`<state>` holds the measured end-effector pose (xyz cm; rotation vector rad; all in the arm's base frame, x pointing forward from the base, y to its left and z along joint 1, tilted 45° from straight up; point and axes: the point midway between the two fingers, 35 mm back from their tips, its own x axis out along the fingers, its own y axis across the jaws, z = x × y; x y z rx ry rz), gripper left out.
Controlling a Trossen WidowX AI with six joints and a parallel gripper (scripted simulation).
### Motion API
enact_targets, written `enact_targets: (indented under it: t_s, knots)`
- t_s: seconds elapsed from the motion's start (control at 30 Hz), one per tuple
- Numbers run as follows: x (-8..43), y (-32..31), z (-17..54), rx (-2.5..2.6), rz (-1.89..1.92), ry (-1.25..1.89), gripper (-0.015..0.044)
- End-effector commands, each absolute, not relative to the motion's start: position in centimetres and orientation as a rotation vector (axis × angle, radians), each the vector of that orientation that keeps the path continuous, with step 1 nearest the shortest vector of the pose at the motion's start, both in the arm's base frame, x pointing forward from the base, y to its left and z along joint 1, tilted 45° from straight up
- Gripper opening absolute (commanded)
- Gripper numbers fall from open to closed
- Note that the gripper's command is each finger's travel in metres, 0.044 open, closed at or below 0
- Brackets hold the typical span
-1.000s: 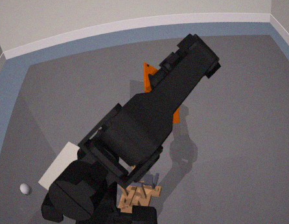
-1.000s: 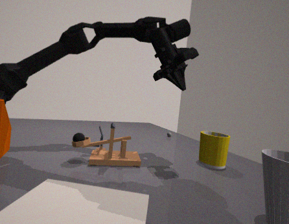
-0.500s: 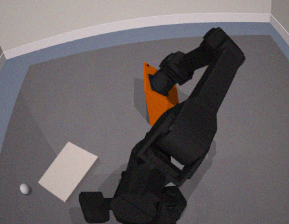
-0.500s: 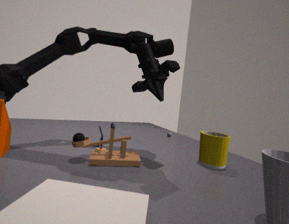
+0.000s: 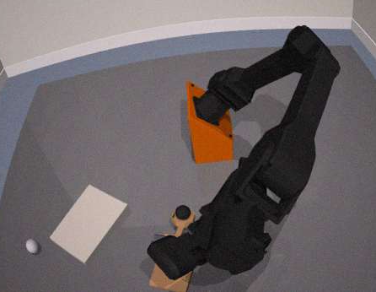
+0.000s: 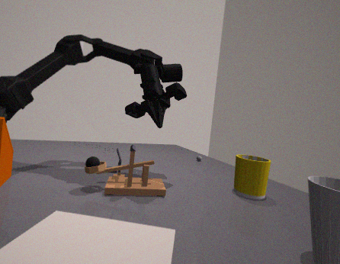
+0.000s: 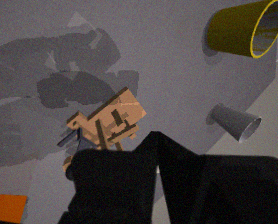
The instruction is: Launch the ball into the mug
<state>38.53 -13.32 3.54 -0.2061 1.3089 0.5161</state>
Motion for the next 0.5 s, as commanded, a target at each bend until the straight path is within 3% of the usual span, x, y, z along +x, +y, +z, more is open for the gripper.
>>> enact_targets:
  t_s: [0.0, 0.47]
  knots:
    - [36.6, -11.8, 3.6, -0.316, 0.591, 1.343, 0.0]
    - [29.2, -7.8, 3.3, -0.694, 0.904, 1.429, 0.0]
